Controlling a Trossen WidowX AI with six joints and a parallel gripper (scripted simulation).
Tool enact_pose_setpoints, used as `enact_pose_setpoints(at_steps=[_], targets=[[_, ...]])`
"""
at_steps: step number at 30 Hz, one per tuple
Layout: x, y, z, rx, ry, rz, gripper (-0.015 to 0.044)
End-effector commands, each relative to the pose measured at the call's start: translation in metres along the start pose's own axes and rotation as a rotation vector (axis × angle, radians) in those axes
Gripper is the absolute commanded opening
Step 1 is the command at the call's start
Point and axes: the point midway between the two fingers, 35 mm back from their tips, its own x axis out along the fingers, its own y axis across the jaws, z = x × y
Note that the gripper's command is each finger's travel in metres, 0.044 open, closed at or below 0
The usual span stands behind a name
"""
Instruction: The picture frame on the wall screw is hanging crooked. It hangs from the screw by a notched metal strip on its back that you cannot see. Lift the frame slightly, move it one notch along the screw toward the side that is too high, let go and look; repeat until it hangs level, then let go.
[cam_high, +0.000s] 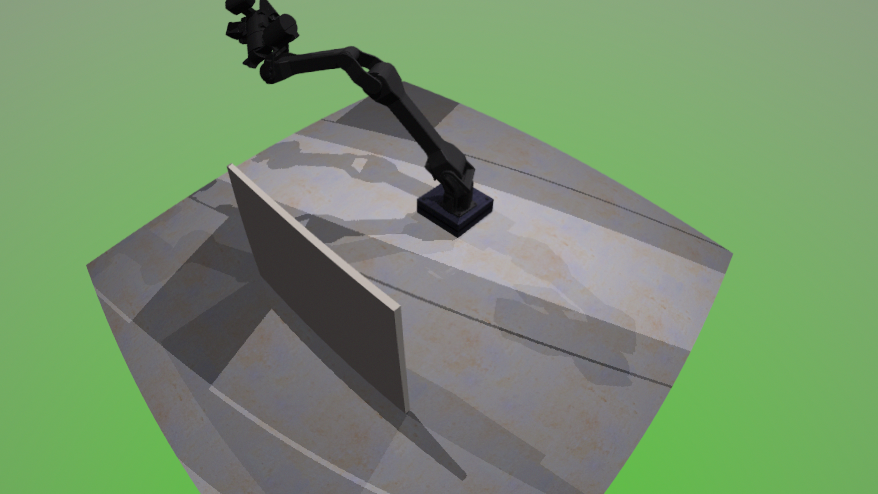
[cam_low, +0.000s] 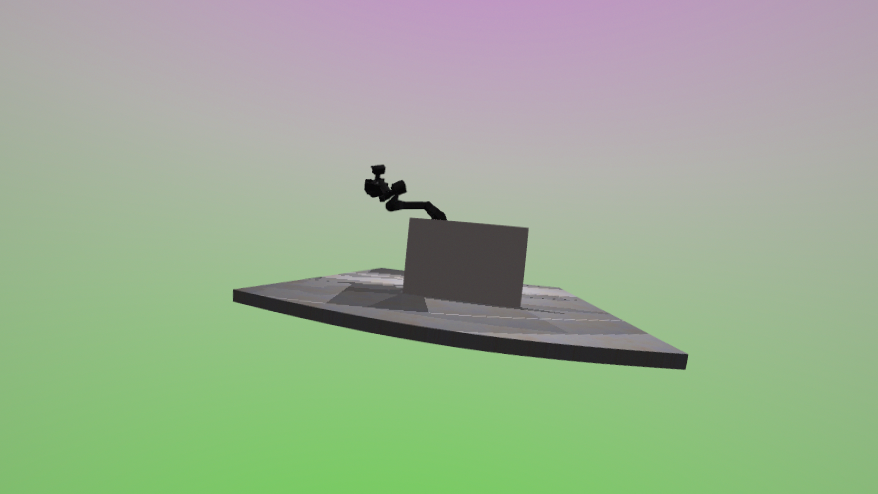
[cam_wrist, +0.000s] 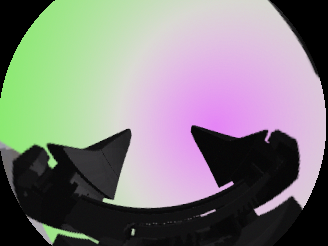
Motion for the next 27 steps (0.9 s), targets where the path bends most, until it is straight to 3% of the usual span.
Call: enact_pose_setpoints(at_steps=[1, 6, 15, 27], targets=[[-0.002, -0.003, 0.001, 0.011, -0.005, -0.006, 0.0374], [-0.027, -0.049, -0.001, 0.275, -0.121, -0.053, 0.026], [-0.09, -0.13, -0.039, 0.968, -0.425, 0.02, 0.026], [-0.164, -0.169, -0.092, 1.603, -0.721, 0.275, 0.026]])
